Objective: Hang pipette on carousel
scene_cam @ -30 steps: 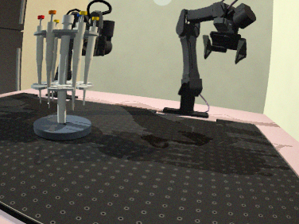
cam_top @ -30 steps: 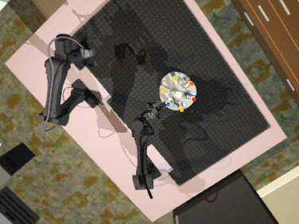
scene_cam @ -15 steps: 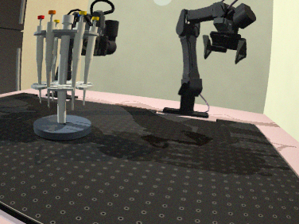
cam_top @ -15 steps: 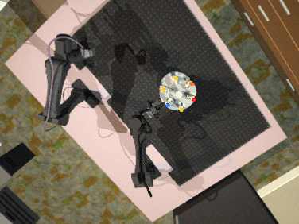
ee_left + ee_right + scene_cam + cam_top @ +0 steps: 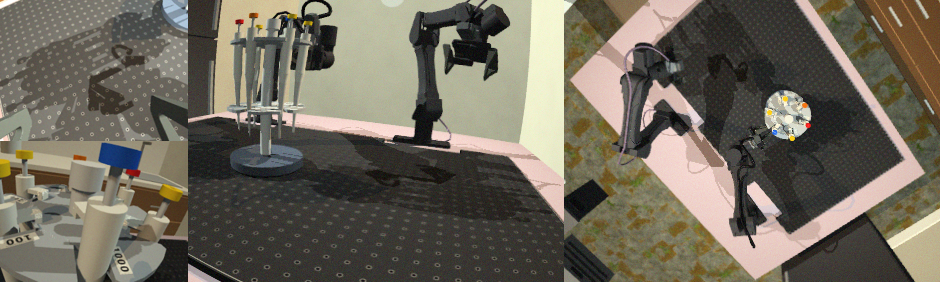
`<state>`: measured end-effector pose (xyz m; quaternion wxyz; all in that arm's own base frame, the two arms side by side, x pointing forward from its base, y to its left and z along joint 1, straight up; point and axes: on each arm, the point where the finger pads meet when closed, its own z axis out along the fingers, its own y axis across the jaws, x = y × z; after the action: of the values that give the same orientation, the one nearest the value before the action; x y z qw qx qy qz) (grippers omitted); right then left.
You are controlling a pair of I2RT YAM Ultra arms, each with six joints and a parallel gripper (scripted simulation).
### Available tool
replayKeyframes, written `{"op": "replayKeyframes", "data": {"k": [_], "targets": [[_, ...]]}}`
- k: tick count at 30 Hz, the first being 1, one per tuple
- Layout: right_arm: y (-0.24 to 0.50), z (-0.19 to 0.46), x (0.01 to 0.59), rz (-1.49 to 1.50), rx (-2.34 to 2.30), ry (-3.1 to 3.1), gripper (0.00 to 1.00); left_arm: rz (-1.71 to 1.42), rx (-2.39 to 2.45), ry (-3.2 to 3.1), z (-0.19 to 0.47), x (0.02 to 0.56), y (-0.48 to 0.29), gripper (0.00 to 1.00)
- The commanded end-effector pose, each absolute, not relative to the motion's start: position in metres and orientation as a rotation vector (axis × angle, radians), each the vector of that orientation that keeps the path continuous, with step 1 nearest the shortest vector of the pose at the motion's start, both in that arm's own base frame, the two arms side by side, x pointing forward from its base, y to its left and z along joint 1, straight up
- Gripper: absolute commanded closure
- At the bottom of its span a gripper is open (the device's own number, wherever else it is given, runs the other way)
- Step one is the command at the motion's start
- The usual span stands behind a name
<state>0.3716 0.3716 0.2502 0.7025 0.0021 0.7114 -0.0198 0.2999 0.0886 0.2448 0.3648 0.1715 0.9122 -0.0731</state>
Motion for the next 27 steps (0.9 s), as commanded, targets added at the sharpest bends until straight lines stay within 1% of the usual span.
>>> {"op": "replayKeyframes", "data": {"k": [1, 22, 23, 27], "targets": [[0.363, 0.285, 0.374, -0.002, 0.099, 1.540, 0.88, -0.176, 0.449, 2.313, 0.253, 0.304, 0.091, 0.00], [0.363, 0.285, 0.374, -0.002, 0.099, 1.540, 0.88, -0.176, 0.449, 2.313, 0.253, 0.304, 0.091, 0.00], [0.374, 0.264, 0.371, -0.061, 0.072, 1.567, 0.88, -0.176, 0.449, 2.313, 0.253, 0.304, 0.091, 0.00], [0.374, 0.263, 0.371, -0.147, 0.158, 1.563, 0.88, -0.176, 0.449, 2.313, 0.253, 0.304, 0.091, 0.00]]}}
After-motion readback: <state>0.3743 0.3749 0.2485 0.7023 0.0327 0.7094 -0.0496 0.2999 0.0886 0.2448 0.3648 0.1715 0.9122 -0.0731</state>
